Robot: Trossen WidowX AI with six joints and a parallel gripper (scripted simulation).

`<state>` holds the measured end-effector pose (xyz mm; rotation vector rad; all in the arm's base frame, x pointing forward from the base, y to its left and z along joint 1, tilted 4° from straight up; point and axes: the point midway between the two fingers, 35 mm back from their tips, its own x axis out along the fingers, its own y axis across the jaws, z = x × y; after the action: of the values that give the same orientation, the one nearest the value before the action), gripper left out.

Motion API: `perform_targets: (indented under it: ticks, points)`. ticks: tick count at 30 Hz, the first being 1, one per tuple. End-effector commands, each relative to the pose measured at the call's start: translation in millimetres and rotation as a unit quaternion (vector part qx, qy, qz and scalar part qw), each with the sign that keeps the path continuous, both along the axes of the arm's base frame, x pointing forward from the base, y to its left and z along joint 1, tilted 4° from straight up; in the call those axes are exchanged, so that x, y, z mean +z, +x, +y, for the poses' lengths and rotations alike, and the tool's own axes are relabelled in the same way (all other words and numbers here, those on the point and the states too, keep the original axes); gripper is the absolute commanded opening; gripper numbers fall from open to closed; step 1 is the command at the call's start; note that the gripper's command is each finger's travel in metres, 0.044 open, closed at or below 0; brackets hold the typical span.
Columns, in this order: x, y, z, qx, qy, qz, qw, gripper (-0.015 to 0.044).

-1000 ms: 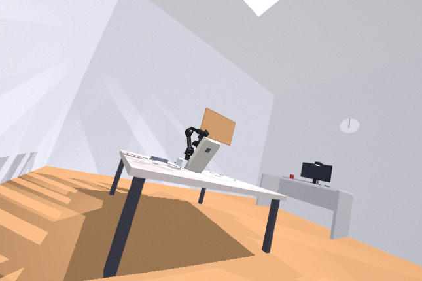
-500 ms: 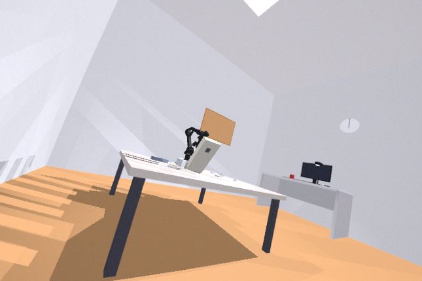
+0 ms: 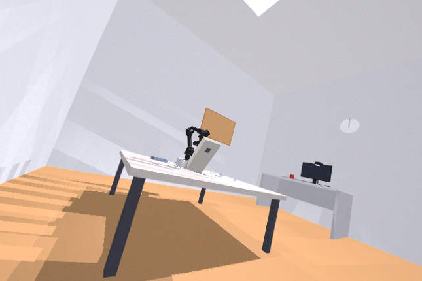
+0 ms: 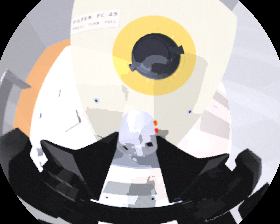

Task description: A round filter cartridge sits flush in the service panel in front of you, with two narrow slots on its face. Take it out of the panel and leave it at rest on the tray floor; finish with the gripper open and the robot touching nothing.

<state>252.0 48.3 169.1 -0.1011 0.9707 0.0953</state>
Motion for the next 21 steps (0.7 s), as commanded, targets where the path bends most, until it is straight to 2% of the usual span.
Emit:
perform_targets:
  ticks: [1,21]
  points:
    - [10.8,6.5,1.5,0.001,0.002,-0.009,1.0,0.0]
    - [88.4,-40.3,-2.1,0.001,0.002,-0.007,1.0,0.0]
